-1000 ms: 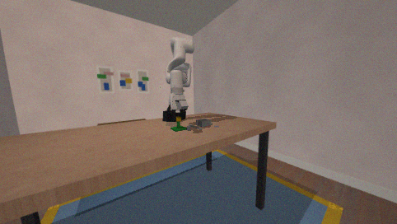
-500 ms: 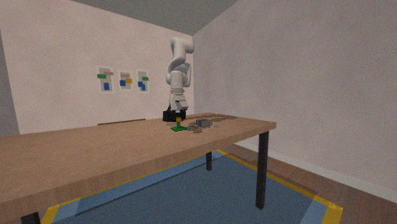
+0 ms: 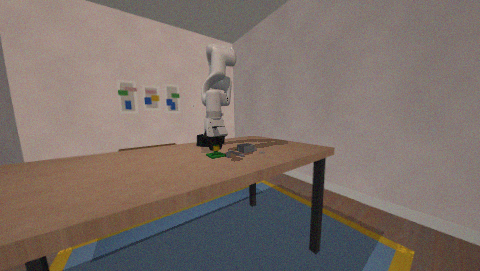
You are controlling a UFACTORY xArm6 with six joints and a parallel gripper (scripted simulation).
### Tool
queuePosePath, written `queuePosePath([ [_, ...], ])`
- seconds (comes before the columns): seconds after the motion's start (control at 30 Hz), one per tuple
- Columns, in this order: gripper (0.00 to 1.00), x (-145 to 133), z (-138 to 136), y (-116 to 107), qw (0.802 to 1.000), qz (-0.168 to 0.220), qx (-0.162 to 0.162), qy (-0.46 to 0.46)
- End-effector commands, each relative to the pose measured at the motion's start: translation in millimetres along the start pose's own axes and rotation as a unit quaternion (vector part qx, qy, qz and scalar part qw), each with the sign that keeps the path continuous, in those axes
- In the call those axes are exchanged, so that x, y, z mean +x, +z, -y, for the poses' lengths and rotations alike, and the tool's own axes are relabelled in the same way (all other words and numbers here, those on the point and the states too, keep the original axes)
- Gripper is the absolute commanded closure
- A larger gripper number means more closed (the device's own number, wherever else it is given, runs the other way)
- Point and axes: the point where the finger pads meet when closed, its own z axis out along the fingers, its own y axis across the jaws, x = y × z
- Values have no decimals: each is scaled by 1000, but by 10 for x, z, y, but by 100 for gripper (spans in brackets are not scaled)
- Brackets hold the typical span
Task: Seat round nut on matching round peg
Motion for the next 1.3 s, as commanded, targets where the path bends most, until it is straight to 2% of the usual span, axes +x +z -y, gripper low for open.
queuePosePath([
  [0.0,100,27,-1,65,1000,-3,0,-1],
  [0.47,100,6,-14,207,1000,-1,-4,-1],
  [1.27,100,4,-14,214,1000,-1,-4,-1],
])
